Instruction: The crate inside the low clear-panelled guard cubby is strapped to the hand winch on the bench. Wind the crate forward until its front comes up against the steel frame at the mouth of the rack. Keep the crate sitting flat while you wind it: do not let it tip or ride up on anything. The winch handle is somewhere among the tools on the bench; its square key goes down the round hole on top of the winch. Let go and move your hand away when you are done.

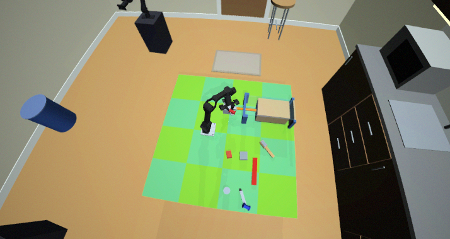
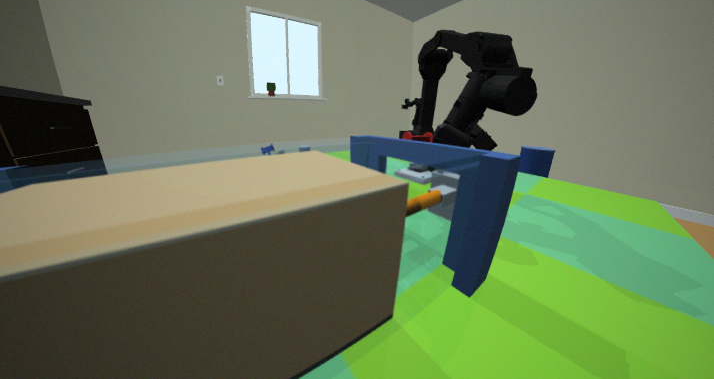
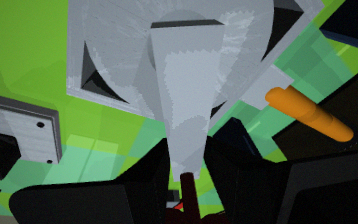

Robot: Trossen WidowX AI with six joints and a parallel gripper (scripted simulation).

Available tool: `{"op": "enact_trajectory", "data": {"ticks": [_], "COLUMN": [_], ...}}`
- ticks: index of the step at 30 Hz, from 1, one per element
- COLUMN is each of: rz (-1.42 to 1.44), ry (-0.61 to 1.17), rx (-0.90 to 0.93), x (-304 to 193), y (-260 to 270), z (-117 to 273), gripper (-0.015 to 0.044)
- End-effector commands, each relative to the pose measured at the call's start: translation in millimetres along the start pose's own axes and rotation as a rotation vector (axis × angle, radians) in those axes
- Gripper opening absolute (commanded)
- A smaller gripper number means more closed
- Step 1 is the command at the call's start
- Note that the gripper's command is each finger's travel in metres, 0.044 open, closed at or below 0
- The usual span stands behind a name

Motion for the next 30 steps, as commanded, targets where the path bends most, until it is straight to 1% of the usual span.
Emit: {"op": "enact_trajectory", "data": {"ticks": [1, 15, 18, 21, 24, 27, 30], "rz": [0.005, 0.005, 0.005, 0.004, 0.006, 0.014, 0.020], "ry": [0.000, 0.000, 0.000, -0.034, -0.107, -0.199, -0.242], "rx": [-0.002, -0.002, -0.002, -0.023, -0.076, -0.155, -0.199], "x": [0, 0, 0, -7, -23, -46, -57], "y": [0, 0, 0, -1, 2, 13, 22], "z": [0, 0, 0, 15, 48, 92, 113], "gripper": [0.0079, 0.0440, 0.0440, 0.0440, 0.0440, 0.0440, 0.0440]}}
Point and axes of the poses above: the point midway between the two fingers, 35 mm back from their tips, its own z axis back along the fingers, its own y axis across the jaws, x = y × z, the point moved 4 cm from there along z, back along the fingers, and after that the axes turned 14 degrees about z, right-handed, at the moved point
